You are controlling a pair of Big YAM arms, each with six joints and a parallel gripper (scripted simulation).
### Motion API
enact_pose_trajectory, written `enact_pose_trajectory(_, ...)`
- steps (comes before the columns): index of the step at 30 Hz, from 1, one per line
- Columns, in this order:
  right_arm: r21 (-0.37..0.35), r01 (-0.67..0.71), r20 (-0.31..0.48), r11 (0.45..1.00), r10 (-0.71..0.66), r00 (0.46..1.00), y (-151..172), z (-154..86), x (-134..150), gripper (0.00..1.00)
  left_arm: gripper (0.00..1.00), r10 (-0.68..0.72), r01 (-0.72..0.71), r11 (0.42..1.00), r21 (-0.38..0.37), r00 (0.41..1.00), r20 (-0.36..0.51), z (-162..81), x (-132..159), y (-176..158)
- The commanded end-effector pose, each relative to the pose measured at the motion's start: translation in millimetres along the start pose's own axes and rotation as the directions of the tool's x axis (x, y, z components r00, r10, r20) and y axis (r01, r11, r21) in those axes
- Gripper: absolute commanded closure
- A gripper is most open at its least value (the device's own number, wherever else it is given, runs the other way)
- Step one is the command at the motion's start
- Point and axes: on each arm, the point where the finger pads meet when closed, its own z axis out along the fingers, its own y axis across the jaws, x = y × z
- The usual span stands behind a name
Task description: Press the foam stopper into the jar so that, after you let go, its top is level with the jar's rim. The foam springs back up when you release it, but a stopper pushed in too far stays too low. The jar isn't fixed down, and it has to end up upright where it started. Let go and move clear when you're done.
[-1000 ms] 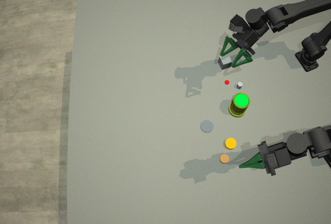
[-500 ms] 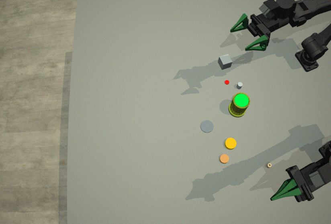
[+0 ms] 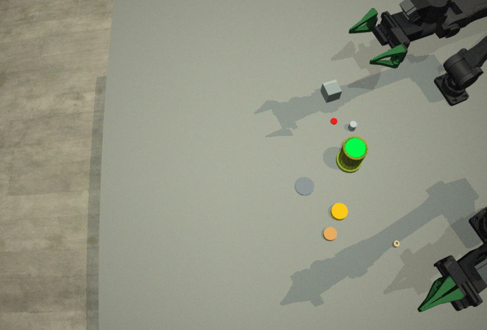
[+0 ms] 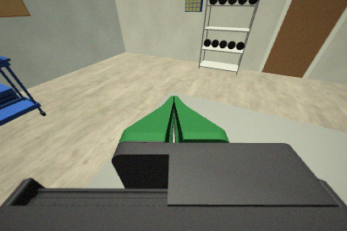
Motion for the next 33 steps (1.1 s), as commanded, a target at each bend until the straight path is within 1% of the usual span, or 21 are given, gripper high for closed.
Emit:
enact_pose_trajectory(1, -0.02, -0.012, 0.083, 1.0, 0.014, 0.996, 8.3, -8.9, -53.7, 0.02, 1.0, -0.014, 0.014, 1.0, -0.016, 0.999, 0.035, 3.0, -19.8, 7.5)
enact_pose_trajectory(2, -0.016, -0.013, 0.092, 1.0, 0.014, 0.996, 7.5, -12.1, -57.8, 0.02, 1.0, -0.013, 0.014, 1.0, -0.016, 0.999, 0.052, -2.9, -29.5, 7.3)
enact_pose_trajectory(4, -0.013, -0.01, 0.116, 1.0, 0.012, 0.993, 6.7, -12.0, -63.5, 0.02, 1.0, -0.01, 0.011, 1.0, -0.015, 0.998, 0.058, -4.1, -35.5, 6.9)
enact_pose_trajectory(5, -0.011, -0.01, 0.087, 1.0, 0.011, 0.996, 6.5, -1.5, -50.1, 0.02, 1.0, -0.01, 0.01, 1.0, -0.005, 0.998, 0.06, -4.4, -37.8, 1.7)
enact_pose_trajectory(6, -0.01, -0.011, 0.071, 1.0, 0.012, 0.997, 6.2, 4.6, -42.5, 0.02, 1.0, -0.009, 0.009, 1.0, 0.0, 0.998, 0.06, -3.5, -38.9, -1.0)
enact_pose_trajectory(7, -0.009, -0.012, 0.06, 1.0, 0.013, 0.998, 6.0, 5.3, -35.8, 0.02, 1.0, -0.009, 0.009, 1.0, 0.003, 0.998, 0.062, -3.8, -41.4, -2.8)
enact_pose_trajectory(9, -0.008, -0.012, 0.054, 1.0, 0.013, 0.998, 5.6, 5.9, -33.2, 0.02, 1.0, -0.007, 0.007, 1.0, 0.003, 0.998, 0.064, -4.1, -44.9, -3.1)
enact_pose_trajectory(13, -0.006, -0.013, 0.045, 1.0, 0.013, 0.999, 4.9, 6.8, -29.5, 0.02, 1.0, -0.003, 0.003, 1.0, 0.003, 0.999, 0.046, -3.7, -36.2, -3.6)
enact_pose_trajectory(16, -0.006, -0.013, 0.043, 1.0, 0.013, 0.999, 4.7, 6.9, -28.7, 0.02, 1.0, -0.003, 0.002, 1.0, 0.004, 0.999, 0.047, -3.5, -36.8, -3.7)
enact_pose_trajectory(17, 0.0, -0.006, 0.041, 1.0, 0.006, 0.999, 1.6, 2.6, -26.2, 0.02, 1.0, -0.001, 0.001, 1.0, -0.004, 0.999, 0.05, -2.3, -32.4, -0.1)
enact_pose_trajectory(18, -0.005, -0.012, 0.04, 1.0, 0.012, 0.999, 4.3, 6.8, -27.9, 0.02, 1.0, -0.001, 0.001, 1.0, 0.0, 0.998, 0.058, -3.8, -41.0, -1.7)
enact_pose_trajectory(21, -0.004, -0.013, 0.034, 1.0, 0.013, 0.999, 3.8, 7.3, -25.3, 0.02, 1.0, 0.002, -0.002, 1.0, 0.002, 0.998, 0.061, -4.2, -44.2, -3.1)
enact_pose_trajectory(33, 0.0, -0.013, 0.027, 1.0, 0.013, 1.0, 1.9, 6.8, -21.8, 0.02, 1.0, 0.011, -0.011, 1.0, 0.003, 0.999, 0.049, -3.3, -38.9, -3.9)
